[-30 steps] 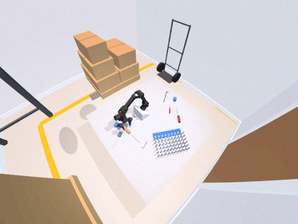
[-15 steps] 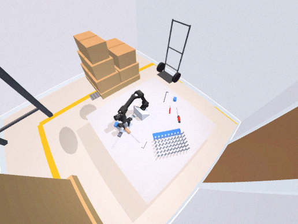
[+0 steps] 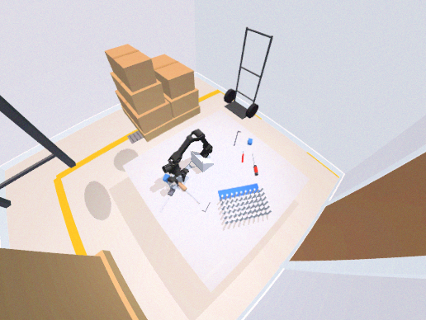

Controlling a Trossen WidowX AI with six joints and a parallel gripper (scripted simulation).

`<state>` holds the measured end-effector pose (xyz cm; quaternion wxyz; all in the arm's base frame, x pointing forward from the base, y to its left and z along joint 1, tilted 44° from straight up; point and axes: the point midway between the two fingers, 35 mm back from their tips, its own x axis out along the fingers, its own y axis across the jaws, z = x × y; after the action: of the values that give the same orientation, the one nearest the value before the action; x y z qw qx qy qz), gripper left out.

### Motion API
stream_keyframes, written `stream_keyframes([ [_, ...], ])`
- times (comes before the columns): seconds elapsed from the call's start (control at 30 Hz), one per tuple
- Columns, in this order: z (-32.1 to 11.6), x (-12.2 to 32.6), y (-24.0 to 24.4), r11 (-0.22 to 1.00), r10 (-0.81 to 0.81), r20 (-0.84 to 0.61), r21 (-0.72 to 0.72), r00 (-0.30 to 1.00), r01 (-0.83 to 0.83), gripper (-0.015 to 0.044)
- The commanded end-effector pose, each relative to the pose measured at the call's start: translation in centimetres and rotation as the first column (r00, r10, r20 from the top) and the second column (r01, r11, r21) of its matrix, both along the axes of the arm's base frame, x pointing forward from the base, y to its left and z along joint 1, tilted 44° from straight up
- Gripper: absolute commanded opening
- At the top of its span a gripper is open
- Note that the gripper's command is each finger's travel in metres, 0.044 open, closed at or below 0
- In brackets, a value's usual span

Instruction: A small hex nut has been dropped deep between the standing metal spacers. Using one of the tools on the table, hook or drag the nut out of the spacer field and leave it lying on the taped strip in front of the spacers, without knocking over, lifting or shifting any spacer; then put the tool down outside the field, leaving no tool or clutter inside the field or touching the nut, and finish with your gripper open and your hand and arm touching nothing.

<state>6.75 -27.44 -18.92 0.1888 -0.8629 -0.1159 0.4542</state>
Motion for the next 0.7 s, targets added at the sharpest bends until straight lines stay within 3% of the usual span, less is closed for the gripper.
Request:
stream_keyframes([
  [0.0, -0.6, 0.0, 0.7, 1.000, -0.002, 0.012, 0.006, 1.000, 0.002, 0.0280],
  [0.67, -3.1, 0.1, 2.9, 1.000, -0.022, 0.047, 0.008, 0.999, 0.021, 0.0280],
])
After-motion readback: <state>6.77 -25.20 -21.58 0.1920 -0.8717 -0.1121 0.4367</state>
